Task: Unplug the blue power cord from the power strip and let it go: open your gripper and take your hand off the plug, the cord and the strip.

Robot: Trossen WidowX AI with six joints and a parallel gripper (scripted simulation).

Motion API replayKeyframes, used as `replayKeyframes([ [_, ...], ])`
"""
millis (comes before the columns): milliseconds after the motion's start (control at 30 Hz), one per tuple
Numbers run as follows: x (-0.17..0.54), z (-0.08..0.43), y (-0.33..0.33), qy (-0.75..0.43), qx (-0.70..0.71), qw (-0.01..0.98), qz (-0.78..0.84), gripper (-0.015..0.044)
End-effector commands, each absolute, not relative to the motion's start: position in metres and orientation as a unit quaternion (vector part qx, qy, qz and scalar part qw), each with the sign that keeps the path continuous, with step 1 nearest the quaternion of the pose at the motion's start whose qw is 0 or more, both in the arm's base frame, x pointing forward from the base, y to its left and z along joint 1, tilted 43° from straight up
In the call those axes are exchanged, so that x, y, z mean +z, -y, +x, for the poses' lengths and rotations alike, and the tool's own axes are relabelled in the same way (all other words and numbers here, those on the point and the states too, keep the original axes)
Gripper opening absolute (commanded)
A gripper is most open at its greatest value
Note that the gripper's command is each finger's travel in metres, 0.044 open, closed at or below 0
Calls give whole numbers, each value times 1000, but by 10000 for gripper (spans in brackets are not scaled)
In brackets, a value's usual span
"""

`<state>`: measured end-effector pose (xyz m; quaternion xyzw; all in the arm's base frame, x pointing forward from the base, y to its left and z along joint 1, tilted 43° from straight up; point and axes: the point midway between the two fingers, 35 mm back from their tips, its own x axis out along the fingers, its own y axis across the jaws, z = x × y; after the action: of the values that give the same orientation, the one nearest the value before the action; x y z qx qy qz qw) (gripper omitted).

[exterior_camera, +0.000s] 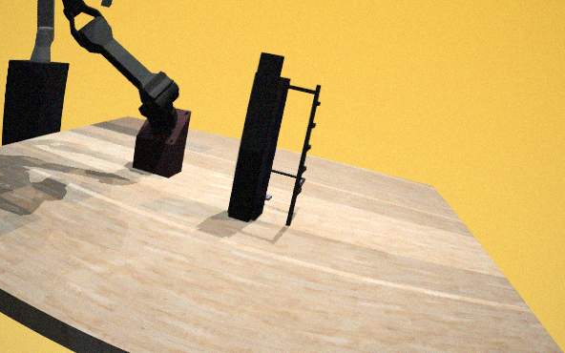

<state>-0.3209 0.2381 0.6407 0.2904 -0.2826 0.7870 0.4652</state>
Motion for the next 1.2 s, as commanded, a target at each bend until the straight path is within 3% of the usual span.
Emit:
replayKeyframes([
  [0, 641, -320, -237, 284, 786, 465, 291, 374],
  [267, 685, -273, -188, 347, 733, 470, 349, 164],
  [633, 736, -171, -105, 431, 607, 503, 439, 160],
  [1167, 744, 36, 6, 463, 334, 626, 531, 160],
])
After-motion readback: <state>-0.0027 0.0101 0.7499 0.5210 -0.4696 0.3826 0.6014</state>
